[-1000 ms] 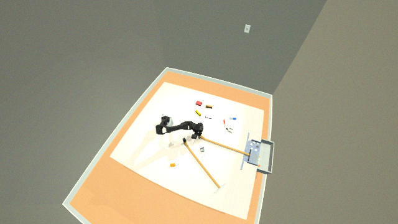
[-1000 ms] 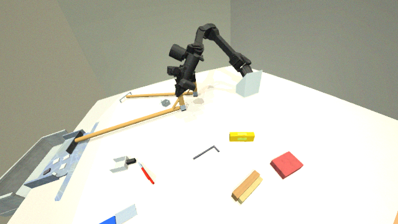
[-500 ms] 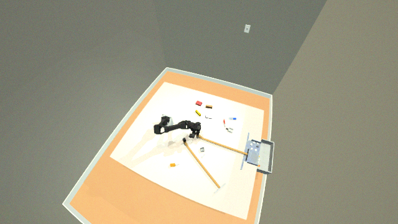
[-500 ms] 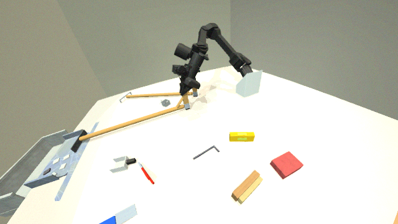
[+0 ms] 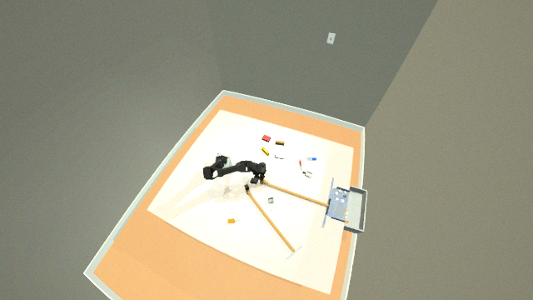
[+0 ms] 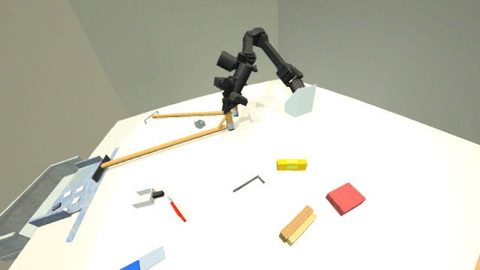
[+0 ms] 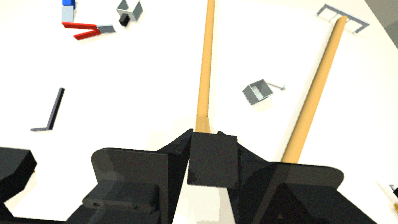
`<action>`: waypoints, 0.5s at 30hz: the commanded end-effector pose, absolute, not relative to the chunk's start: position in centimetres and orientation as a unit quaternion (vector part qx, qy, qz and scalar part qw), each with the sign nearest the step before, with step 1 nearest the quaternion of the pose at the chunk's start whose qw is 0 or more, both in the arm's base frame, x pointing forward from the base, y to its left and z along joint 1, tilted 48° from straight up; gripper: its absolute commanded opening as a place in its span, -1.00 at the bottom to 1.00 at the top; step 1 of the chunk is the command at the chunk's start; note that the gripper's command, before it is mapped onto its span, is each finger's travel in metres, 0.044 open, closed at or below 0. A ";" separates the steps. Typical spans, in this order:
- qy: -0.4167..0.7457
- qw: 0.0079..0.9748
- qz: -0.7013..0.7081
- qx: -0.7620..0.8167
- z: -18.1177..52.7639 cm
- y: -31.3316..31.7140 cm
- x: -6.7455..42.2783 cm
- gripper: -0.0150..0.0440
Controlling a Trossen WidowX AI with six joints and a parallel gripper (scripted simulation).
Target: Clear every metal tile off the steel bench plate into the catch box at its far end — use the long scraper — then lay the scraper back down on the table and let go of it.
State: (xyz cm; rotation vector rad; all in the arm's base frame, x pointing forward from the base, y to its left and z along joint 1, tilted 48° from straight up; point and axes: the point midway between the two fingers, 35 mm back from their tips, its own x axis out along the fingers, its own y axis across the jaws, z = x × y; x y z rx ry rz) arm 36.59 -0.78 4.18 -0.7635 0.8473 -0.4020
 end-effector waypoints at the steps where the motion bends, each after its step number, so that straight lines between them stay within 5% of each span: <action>1: 0.389 0.828 -0.189 -0.357 4.6 -0.4 36.0 -0.49; 15: 0.388 0.828 -0.188 -0.358 4.4 -0.8 33.8 -0.49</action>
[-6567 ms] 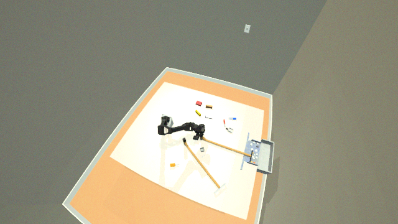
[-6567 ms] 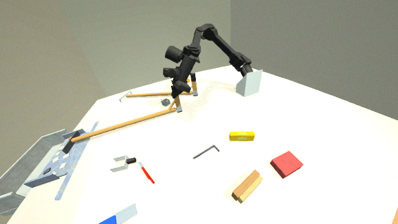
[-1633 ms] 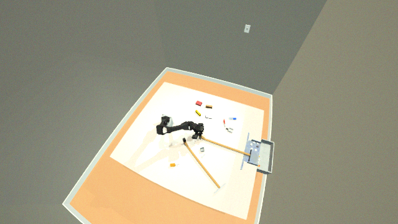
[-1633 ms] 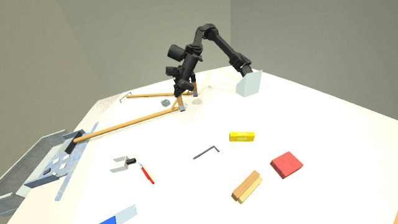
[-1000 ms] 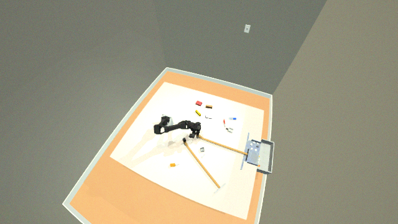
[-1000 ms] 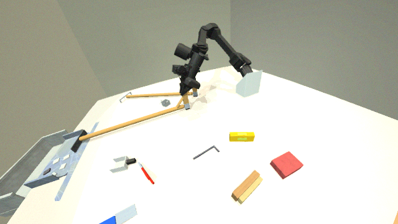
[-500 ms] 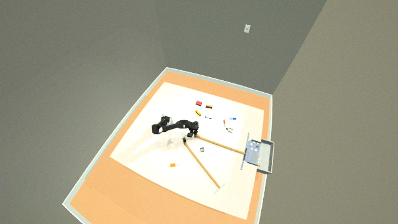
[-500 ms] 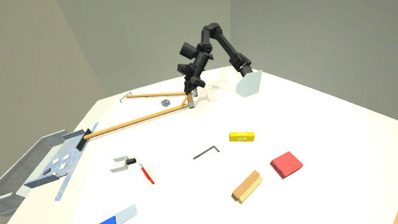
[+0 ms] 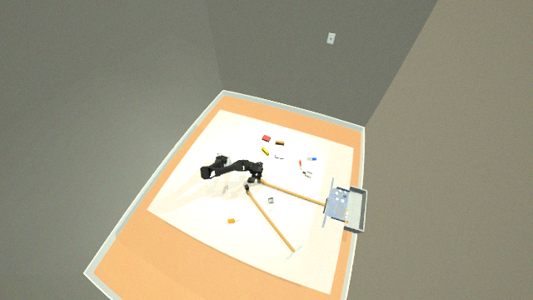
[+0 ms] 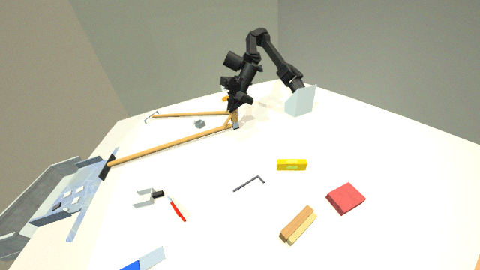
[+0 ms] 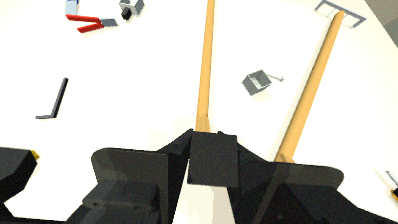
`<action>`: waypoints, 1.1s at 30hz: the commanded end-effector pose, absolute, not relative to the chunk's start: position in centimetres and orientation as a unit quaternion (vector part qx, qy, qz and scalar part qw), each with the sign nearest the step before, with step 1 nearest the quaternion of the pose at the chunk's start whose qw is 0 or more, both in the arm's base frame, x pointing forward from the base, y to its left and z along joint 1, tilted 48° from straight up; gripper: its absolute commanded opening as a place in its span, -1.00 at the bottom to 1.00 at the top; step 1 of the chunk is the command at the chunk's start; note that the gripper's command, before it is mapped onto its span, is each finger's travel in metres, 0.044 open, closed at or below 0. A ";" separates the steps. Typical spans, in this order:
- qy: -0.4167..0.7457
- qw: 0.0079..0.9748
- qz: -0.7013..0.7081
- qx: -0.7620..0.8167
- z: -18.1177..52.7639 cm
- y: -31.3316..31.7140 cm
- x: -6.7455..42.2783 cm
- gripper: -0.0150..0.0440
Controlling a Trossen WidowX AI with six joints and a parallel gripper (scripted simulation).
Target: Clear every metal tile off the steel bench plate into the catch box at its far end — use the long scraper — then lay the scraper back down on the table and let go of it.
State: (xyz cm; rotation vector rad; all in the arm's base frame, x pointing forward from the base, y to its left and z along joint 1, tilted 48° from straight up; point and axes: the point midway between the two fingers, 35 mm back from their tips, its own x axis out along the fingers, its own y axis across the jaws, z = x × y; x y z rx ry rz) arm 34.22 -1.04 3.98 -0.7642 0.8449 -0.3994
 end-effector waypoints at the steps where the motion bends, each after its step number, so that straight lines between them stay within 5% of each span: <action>1: 0.388 0.828 -0.188 -0.358 4.4 -0.8 33.7 -0.49; 12: 0.388 0.828 -0.188 -0.358 4.1 -1.1 31.9 -0.49; 28: 0.397 0.824 -0.186 -0.358 4.1 -0.8 32.0 0.93; 33: 0.398 0.824 -0.186 -0.357 4.6 0.0 31.3 1.00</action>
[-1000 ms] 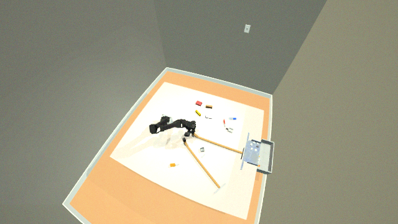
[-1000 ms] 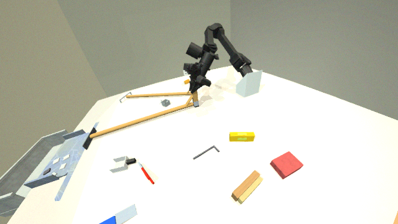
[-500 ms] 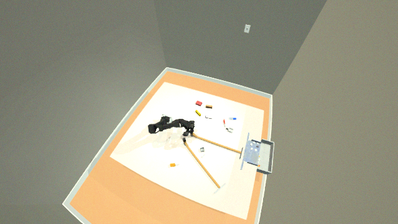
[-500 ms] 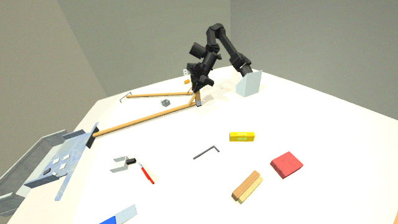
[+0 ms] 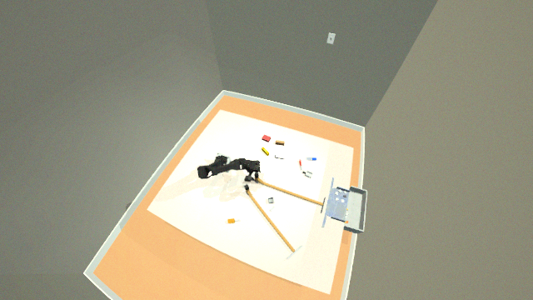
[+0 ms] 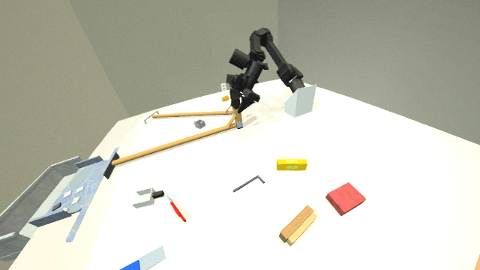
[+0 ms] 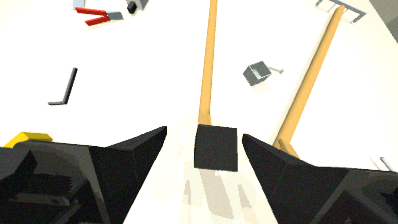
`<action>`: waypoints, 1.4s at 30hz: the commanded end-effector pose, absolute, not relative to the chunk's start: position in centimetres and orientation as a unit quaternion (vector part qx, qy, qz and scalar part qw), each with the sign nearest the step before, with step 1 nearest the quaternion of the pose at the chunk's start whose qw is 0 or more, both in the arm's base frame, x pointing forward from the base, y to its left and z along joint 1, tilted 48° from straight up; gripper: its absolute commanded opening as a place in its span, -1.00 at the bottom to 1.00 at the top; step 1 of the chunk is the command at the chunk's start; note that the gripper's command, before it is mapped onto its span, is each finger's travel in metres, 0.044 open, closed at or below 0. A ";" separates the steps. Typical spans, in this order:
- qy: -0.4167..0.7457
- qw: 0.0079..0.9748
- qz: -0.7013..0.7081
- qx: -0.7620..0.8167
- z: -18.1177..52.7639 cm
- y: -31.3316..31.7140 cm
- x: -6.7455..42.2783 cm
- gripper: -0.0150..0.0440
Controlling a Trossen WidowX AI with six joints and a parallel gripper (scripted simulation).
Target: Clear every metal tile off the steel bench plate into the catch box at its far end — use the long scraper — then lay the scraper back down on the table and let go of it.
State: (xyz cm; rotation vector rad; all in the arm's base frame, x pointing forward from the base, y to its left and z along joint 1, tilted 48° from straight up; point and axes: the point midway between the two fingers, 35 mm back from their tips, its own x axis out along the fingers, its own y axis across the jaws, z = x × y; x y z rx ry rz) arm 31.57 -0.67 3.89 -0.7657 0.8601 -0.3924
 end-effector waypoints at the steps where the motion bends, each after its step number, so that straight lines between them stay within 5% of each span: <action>1: 0.399 0.824 -0.186 -0.357 4.8 0.2 31.2 1.00; 42: 0.268 0.866 -0.119 -0.406 12.9 10.5 29.0 1.00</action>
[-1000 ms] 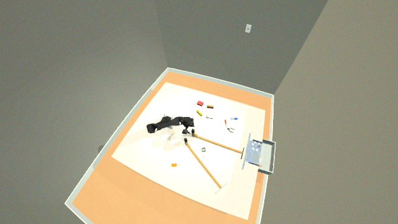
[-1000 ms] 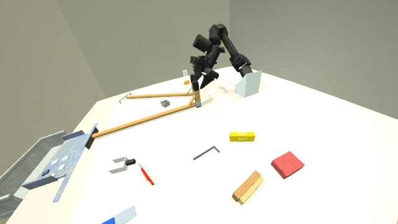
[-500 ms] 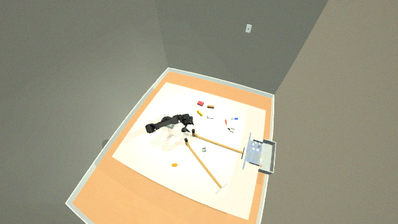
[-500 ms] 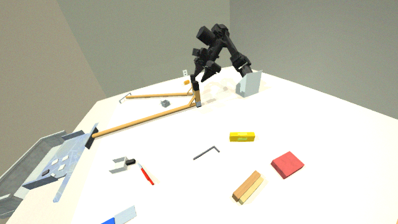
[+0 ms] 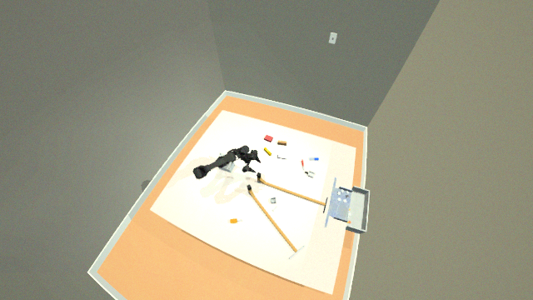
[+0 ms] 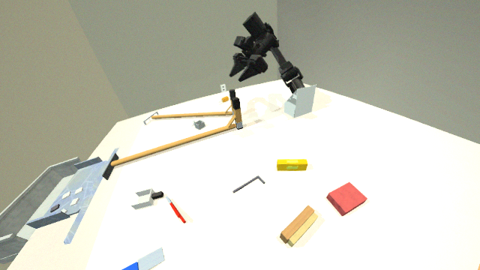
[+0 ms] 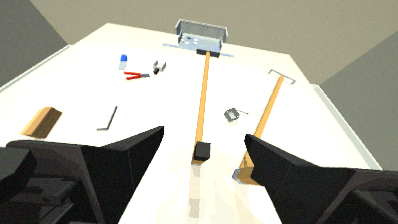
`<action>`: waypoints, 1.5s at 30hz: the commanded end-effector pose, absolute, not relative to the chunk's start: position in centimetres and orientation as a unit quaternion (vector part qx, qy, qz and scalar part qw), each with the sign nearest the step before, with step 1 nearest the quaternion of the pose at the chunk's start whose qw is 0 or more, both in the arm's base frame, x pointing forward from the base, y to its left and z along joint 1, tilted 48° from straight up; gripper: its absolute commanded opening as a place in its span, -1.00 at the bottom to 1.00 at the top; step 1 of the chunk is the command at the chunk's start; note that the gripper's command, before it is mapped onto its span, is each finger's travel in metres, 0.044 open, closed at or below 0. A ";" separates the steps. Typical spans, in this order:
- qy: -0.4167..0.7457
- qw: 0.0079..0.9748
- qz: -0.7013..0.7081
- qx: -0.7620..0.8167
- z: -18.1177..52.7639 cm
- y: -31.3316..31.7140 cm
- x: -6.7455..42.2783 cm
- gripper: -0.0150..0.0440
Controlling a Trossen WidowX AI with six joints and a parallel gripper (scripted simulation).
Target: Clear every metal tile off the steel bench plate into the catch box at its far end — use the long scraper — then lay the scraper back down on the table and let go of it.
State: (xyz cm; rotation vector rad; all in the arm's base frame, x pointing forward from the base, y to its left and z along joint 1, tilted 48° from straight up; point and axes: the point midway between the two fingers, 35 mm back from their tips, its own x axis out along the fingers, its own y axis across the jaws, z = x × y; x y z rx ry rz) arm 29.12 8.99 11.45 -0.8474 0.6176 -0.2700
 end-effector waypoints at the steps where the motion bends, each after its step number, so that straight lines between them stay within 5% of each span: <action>1: 0.262 0.867 -0.116 -0.407 13.2 10.8 29.0 1.00; 45: 0.078 0.911 -0.013 -0.405 23.6 21.7 22.3 1.00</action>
